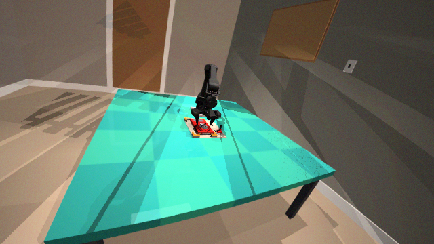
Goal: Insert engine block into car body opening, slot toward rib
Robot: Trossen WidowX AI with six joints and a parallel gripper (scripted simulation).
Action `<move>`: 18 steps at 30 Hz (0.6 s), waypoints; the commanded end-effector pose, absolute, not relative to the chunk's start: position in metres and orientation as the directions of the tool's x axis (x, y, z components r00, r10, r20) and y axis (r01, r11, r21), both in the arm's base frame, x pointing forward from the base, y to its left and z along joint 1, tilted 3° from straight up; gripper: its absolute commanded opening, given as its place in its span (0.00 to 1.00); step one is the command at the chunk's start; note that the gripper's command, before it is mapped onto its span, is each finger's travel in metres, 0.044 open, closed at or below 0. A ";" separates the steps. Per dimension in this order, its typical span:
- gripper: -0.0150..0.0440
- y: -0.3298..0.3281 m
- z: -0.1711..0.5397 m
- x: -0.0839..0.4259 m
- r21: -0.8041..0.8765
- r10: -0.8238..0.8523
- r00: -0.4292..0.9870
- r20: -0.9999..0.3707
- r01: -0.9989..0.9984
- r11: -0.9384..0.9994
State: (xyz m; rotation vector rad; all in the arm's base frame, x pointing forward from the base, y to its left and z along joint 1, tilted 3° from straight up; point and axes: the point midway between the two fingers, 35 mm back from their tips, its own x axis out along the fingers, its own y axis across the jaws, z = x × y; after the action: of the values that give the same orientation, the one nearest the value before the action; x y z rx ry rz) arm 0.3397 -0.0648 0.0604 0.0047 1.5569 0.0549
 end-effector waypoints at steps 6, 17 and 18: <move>1.00 -0.065 0.074 0.340 0.034 0.035 0.012 -0.999 -0.030 0.999; 0.60 -0.065 0.074 0.340 0.034 0.035 0.012 -0.999 -0.030 0.999; 0.56 -0.065 0.074 0.340 0.034 0.035 0.012 -0.999 -0.030 0.999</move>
State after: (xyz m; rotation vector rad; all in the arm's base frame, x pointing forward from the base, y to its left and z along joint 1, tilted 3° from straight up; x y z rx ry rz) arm 0.3395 -0.0648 0.0731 0.0046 1.5578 0.0550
